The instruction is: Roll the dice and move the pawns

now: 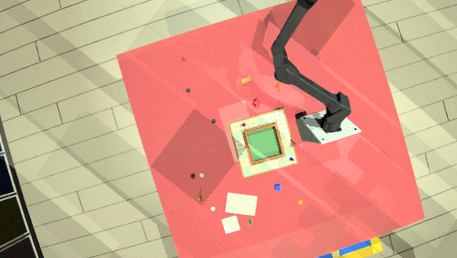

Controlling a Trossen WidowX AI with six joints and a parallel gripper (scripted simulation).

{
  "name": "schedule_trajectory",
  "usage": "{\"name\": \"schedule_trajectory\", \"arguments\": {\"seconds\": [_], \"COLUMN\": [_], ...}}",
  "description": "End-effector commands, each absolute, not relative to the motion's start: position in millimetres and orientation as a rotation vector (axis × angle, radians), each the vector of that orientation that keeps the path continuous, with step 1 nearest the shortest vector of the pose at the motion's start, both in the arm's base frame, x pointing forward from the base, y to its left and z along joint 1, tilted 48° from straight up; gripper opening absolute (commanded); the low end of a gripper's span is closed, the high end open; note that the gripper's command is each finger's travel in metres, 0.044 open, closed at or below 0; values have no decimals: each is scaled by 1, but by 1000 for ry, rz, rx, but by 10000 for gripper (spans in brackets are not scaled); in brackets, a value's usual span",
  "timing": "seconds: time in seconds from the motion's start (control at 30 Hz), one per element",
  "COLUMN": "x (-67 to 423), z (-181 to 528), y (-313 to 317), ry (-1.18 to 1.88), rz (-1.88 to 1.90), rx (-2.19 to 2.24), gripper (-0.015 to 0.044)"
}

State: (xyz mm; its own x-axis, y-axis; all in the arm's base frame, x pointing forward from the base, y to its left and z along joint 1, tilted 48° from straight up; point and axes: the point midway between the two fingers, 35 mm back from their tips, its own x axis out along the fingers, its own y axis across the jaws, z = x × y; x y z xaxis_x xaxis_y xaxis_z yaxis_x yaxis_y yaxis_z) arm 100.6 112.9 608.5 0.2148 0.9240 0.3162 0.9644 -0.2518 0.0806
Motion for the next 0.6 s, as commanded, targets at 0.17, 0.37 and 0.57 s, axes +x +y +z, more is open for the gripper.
{"name": "schedule_trajectory", "arguments": {"seconds": [0.17,0.37,0.57], "x": [82,53,49], "z": [607,592,569], "y": [115,139,171], "ry": [-1778,-1611,-1403], "rz": [-695,-1198,-1582], "rx": [-2560,-3036,-3424], "gripper": [275,275,275]}}
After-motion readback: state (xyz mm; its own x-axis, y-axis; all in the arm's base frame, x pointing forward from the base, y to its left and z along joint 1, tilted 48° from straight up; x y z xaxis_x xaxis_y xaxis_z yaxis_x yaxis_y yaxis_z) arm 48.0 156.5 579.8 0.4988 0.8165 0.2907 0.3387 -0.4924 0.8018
